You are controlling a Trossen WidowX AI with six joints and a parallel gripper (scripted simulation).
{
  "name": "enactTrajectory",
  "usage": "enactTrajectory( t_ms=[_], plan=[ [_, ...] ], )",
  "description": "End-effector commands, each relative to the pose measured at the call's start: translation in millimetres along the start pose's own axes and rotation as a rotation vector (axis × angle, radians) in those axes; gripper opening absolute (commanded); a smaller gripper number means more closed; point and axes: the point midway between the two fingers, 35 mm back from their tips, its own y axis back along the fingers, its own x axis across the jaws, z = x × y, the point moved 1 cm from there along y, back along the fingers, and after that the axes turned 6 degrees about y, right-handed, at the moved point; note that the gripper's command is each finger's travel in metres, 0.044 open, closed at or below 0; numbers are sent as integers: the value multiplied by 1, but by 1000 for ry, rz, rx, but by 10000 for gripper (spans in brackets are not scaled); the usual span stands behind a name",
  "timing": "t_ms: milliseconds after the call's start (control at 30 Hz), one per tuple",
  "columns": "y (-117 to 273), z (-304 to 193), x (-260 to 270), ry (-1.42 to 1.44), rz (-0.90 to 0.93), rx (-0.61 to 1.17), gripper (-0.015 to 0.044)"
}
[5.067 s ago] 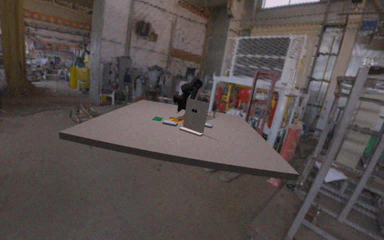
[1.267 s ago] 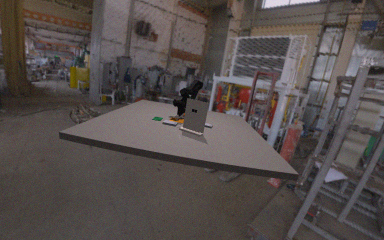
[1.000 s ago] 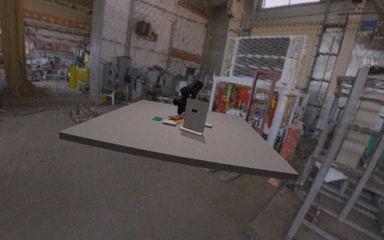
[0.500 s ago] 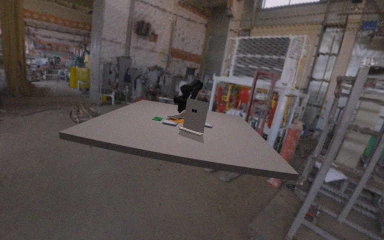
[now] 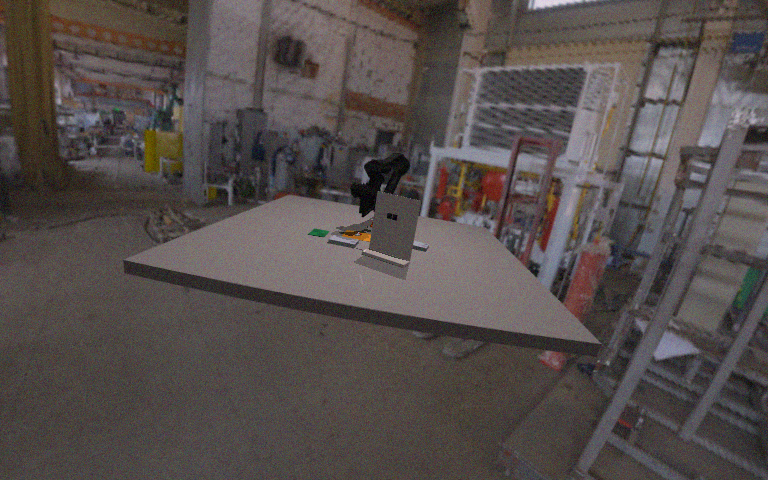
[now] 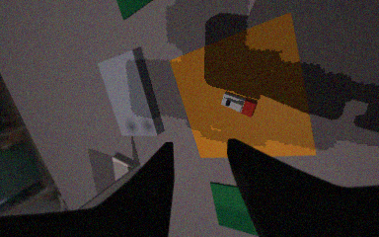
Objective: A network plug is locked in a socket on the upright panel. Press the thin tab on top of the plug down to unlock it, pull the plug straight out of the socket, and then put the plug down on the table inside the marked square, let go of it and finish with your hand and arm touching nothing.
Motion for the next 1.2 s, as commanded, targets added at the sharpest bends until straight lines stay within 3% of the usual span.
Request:
enactTrajectory(
  t_ms=[0, 1167],
  plan=[
    [6, 1, 3, -5, 2, -2, 156],
    [57, 4, 38, 5, 4, -3, 156]
  ],
)
